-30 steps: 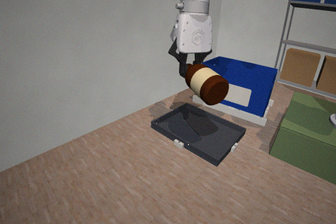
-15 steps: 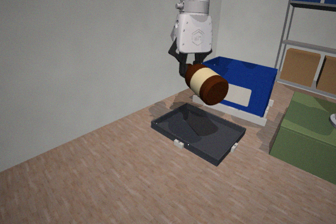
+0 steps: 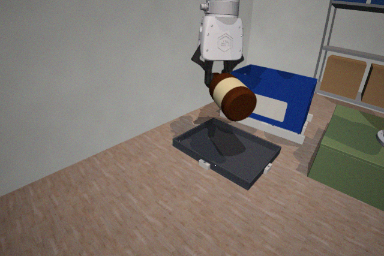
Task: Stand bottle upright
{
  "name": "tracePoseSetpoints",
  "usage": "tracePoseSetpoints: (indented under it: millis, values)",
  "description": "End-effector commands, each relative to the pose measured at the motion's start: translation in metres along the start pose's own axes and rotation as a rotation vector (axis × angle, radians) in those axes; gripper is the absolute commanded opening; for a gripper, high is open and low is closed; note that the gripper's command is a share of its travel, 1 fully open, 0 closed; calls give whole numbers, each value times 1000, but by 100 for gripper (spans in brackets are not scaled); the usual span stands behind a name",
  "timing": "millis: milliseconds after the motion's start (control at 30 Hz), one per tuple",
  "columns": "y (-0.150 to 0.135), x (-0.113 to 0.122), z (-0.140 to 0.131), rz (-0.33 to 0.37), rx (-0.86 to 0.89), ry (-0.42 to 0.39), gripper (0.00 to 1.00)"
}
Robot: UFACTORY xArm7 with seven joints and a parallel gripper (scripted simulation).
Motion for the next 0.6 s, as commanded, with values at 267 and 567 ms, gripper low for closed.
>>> tracePoseSetpoints:
  millis: [267,567]
  values:
    - [-1,2,0,4,-75,3,0]
    - [-1,2,0,4,-75,3,0]
Point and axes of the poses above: the point where the finger pads meet when closed, its own x axis back along the fingers, its own y axis across the jaws, z = x × y, the point moved 7 cm from there along x, back along the fingers, and after that the axes turned 10 degrees about -x, right-handed, at the moved point
